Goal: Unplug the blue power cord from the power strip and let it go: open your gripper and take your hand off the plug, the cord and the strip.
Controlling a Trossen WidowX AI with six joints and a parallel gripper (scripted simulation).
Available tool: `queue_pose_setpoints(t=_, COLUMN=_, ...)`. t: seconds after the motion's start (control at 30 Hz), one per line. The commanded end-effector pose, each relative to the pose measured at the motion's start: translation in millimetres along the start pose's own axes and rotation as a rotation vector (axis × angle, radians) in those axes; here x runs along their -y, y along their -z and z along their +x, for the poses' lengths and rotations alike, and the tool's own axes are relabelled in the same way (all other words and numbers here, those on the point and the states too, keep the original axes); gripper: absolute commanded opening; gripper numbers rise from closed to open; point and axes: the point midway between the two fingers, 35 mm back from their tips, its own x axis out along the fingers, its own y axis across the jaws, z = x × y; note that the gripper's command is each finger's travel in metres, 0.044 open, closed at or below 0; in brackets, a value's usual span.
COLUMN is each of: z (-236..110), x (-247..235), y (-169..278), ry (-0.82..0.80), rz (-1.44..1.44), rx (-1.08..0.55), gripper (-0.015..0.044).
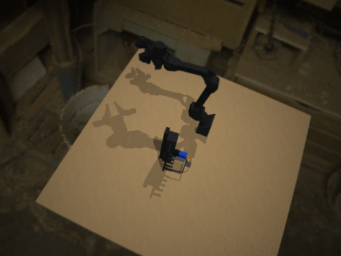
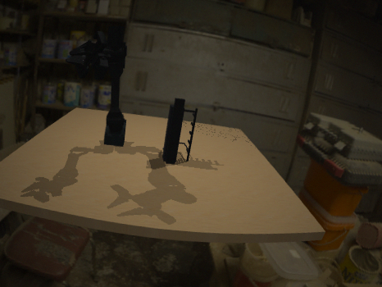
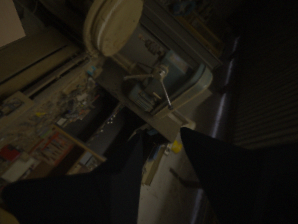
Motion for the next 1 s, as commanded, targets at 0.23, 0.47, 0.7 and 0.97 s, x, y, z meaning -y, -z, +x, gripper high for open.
queue_pose_setpoints(t=0.23, z=7, x=9, y=-80, ry=0.045, rz=0.088, rx=0.290, gripper=0.0160)
queue_pose_setpoints(t=0.47, z=-5, x=19, y=-134, ry=0.071, rz=0.147, rx=0.490, gripper=0.0160)
queue_pose_setpoints(t=0.7, z=-31, x=32, y=-187, ry=0.093, rz=0.204, rx=0.701, gripper=0.0160)
queue_pose_setpoints(t=0.97, z=-78, x=47, y=-241, ry=0.113, rz=0.266, rx=0.953, gripper=0.0160)
